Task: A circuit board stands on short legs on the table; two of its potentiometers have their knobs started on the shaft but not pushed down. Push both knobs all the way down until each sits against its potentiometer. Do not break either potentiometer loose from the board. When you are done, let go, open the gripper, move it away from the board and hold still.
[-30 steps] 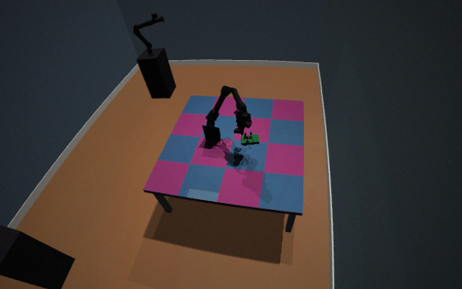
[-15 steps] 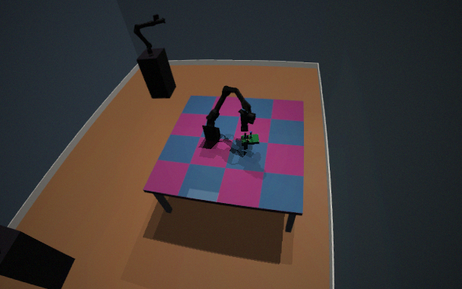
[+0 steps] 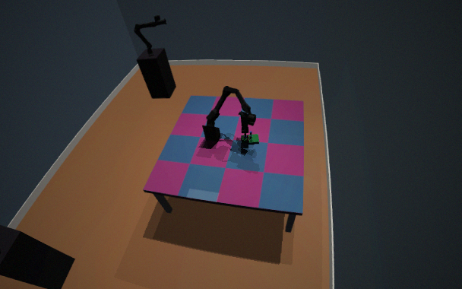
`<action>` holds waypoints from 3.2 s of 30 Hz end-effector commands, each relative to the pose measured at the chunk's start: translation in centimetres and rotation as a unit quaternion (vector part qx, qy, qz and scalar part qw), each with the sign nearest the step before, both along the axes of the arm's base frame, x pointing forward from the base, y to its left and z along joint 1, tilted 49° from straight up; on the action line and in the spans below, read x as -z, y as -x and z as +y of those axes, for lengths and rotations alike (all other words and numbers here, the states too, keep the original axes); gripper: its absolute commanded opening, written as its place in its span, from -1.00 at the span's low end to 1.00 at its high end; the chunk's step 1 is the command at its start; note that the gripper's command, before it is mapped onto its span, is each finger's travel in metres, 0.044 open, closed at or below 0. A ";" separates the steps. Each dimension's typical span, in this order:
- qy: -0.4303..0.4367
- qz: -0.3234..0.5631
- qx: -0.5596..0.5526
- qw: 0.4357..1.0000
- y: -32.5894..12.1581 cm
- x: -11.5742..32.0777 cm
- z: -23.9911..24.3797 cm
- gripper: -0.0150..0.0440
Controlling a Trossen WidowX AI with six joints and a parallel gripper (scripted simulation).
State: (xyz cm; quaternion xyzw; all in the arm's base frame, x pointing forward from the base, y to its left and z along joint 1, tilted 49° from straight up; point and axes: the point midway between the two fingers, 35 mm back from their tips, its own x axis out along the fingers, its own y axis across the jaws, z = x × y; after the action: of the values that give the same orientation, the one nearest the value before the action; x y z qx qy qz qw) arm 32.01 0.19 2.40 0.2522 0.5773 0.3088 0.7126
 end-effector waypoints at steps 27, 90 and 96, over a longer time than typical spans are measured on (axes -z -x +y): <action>-0.004 0.006 0.001 1.000 0.0 1.2 1.4 -0.49; -0.005 0.006 0.001 1.000 -0.1 1.8 2.0 -0.49; -0.005 0.006 0.001 1.000 -0.1 1.8 2.0 -0.49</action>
State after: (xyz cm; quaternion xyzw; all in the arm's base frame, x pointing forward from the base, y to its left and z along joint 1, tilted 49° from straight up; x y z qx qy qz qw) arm 32.07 1.90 0.80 0.2570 0.5786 0.3077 0.7103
